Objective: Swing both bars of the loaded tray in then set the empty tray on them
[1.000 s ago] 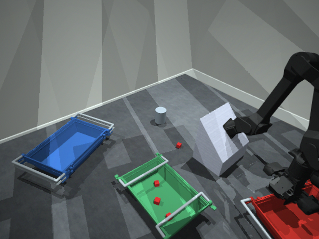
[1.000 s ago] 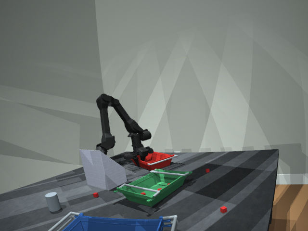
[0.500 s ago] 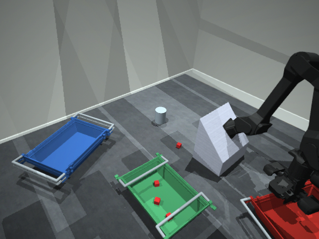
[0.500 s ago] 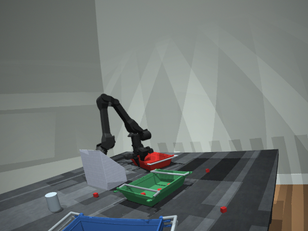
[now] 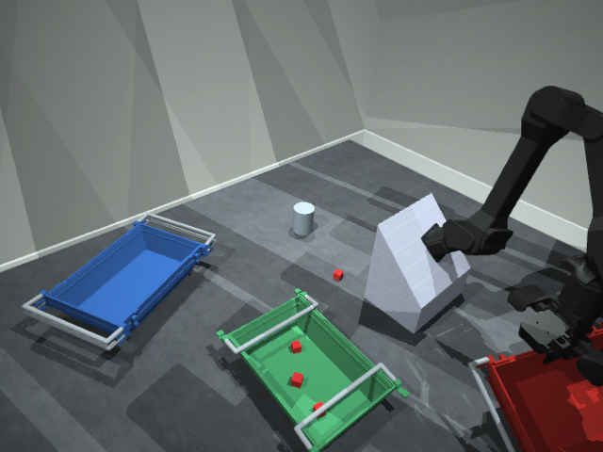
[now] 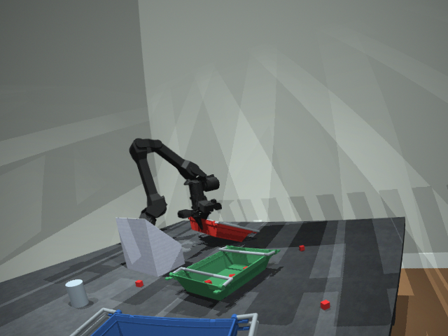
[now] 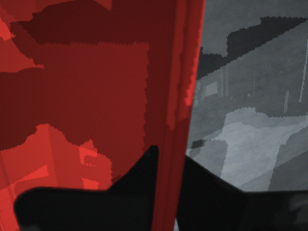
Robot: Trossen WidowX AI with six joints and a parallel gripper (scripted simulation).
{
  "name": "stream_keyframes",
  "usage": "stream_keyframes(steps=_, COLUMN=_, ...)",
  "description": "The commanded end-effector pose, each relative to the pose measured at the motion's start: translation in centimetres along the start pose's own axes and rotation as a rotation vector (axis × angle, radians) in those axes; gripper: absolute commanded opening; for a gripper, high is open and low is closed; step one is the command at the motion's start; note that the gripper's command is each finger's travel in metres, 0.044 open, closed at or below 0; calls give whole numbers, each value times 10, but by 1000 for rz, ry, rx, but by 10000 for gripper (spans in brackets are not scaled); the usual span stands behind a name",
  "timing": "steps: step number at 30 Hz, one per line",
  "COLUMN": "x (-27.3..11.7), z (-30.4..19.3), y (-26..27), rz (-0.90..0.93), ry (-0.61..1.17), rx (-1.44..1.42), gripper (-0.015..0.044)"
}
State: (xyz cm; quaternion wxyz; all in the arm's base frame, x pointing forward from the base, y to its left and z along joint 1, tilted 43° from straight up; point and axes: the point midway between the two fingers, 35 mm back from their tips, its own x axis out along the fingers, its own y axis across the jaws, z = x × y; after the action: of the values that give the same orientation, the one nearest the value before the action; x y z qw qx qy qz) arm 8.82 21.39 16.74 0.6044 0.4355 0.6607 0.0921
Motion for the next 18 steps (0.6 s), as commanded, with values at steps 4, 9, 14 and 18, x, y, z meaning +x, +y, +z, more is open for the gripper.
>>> stream_keyframes(steps=4, x=-20, z=-2, y=-3, rz=0, ry=3, rx=0, gripper=0)
stream_keyframes(steps=9, x=-20, z=-2, y=-3, rz=0, ry=3, rx=0, gripper=0)
stream_keyframes(steps=14, x=-20, z=-2, y=-3, rz=0, ry=3, rx=0, gripper=0)
stream_keyframes(steps=18, x=-24, z=-2, y=-1, rz=-1, ry=3, rx=-1, gripper=0)
